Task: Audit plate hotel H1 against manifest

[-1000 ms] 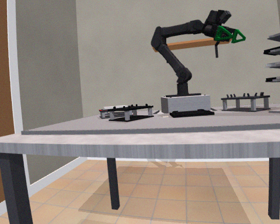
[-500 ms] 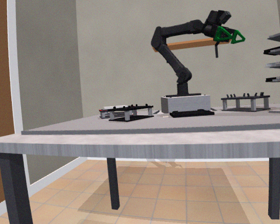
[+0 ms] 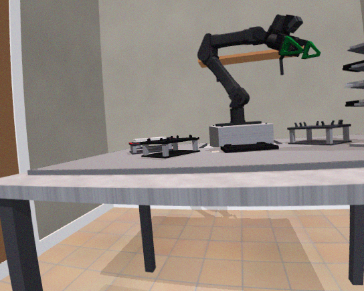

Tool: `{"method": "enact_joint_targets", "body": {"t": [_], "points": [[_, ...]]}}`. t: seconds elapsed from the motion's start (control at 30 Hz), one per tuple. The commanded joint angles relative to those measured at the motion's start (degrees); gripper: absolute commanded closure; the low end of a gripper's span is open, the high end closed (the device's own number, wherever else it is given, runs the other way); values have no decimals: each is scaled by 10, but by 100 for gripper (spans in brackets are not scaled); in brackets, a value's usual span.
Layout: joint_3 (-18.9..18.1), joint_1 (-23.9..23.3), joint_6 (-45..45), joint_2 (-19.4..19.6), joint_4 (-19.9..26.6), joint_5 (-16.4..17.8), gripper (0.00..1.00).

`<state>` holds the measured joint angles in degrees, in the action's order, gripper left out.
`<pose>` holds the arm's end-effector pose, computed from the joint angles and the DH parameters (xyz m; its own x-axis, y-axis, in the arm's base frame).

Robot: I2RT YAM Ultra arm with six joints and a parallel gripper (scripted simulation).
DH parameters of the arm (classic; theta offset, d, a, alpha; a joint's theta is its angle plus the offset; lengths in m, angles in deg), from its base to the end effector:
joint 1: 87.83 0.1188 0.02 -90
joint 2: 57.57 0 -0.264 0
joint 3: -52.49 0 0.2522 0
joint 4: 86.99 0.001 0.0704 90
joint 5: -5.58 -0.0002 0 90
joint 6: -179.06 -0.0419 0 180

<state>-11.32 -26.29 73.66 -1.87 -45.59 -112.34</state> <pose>0.1167 0.1763 0.3133 -0.4089 -0.2620 -0.8741 -0.4996 0.8658 -0.0258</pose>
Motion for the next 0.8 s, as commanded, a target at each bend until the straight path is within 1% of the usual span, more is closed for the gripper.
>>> {"method": "enact_joint_targets", "body": {"t": [0.0,0.53,0.6,0.77], "points": [[-3,-4,5,1,-22,3,0],[16,-35,23,39,-86,29,0],[16,-35,23,39,-86,29,0],[20,-44,28,53,-107,37,0]]}}
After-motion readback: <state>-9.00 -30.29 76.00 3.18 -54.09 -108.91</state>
